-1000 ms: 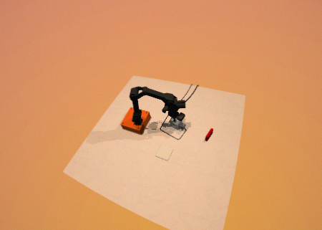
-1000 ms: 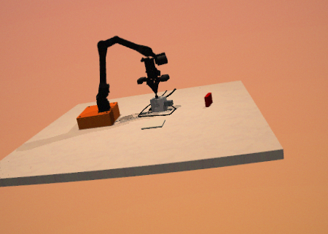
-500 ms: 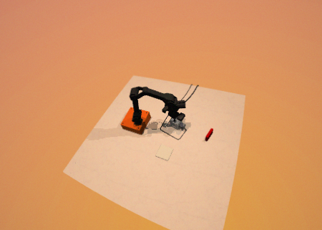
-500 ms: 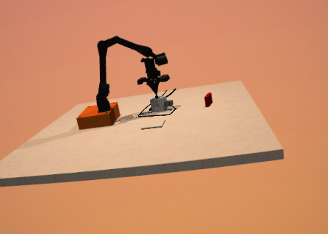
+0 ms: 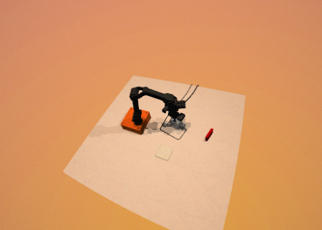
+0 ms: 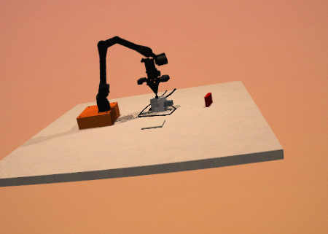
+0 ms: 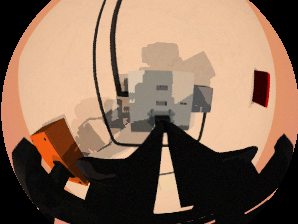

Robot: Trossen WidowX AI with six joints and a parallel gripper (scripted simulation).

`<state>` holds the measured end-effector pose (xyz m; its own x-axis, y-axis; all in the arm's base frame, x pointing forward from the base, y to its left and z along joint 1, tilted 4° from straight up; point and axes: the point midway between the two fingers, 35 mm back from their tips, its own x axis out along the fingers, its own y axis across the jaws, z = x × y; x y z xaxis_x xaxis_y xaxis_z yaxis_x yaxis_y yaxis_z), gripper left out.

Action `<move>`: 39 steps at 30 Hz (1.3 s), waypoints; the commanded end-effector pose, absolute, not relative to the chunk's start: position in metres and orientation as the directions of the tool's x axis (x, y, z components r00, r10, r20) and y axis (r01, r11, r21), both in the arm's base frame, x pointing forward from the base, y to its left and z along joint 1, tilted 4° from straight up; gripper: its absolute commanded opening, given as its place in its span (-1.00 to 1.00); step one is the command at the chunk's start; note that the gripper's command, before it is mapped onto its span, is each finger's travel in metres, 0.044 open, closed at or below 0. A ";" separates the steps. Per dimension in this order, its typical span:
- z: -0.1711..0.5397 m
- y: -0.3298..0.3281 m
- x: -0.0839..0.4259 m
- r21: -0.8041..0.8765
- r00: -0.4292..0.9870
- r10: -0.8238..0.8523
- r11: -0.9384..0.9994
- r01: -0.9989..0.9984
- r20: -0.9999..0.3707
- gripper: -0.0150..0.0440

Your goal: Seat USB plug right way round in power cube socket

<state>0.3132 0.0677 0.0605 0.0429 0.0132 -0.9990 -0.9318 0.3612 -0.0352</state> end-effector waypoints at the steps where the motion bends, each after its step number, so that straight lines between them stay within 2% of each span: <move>1: 0.059 0.068 0.313 -0.033 0.042 0.017 0.357 -0.934 -0.999 -0.49; 39: 0.056 0.068 0.313 -0.033 0.042 0.016 0.357 -0.934 -0.999 -0.49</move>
<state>0.3132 0.0680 0.0579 0.0442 0.0165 -0.9989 -0.9317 0.3614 -0.0353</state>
